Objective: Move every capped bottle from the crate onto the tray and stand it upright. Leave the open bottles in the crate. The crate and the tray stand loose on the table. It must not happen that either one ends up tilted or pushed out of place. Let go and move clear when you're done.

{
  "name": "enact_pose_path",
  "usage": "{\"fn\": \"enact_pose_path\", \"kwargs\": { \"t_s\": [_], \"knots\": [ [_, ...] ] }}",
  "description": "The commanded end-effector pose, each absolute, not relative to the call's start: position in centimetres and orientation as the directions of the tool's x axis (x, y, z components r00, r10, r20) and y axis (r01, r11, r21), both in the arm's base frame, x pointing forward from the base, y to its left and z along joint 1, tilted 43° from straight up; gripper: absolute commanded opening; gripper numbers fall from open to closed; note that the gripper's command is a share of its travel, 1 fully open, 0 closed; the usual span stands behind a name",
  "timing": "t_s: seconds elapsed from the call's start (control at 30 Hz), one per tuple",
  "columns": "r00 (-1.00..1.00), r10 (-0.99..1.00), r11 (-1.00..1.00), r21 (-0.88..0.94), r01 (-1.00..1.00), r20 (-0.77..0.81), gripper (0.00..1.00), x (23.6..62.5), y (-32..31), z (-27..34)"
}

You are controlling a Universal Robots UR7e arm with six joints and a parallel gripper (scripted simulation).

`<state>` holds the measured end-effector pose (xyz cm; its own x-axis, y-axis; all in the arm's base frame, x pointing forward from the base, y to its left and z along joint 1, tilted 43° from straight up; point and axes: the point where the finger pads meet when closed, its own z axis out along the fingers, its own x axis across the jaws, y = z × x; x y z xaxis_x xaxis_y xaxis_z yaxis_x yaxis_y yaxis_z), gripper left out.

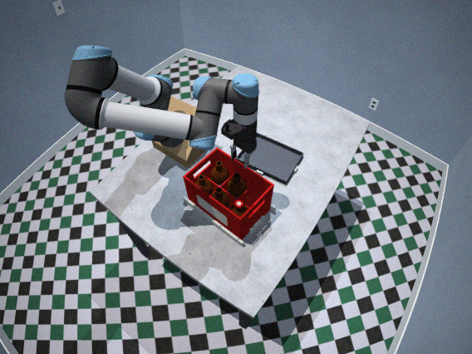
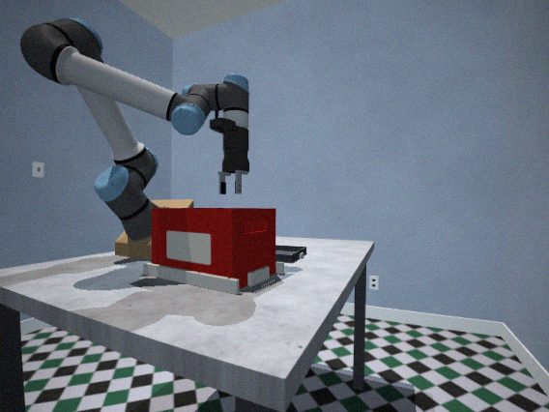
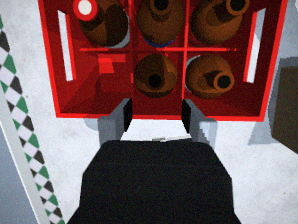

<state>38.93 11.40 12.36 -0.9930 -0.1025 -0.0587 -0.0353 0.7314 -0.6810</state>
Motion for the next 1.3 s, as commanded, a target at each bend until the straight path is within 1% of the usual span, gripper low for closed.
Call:
{"fn": "enact_pose_path", "kwargs": {
  "t_s": [0.0,1.13,1.27],
  "knots": [
    [-0.993,-0.103,0.732,-0.681,-0.035,-0.060,1.00,38.9,11.4,12.4],
    [-0.993,-0.103,0.732,-0.681,-0.035,-0.060,1.00,38.9,11.4,12.4],
    [-0.990,-0.140,0.726,-0.683,-0.086,-0.025,1.00,40.0,10.8,13.0]
  ]
}}
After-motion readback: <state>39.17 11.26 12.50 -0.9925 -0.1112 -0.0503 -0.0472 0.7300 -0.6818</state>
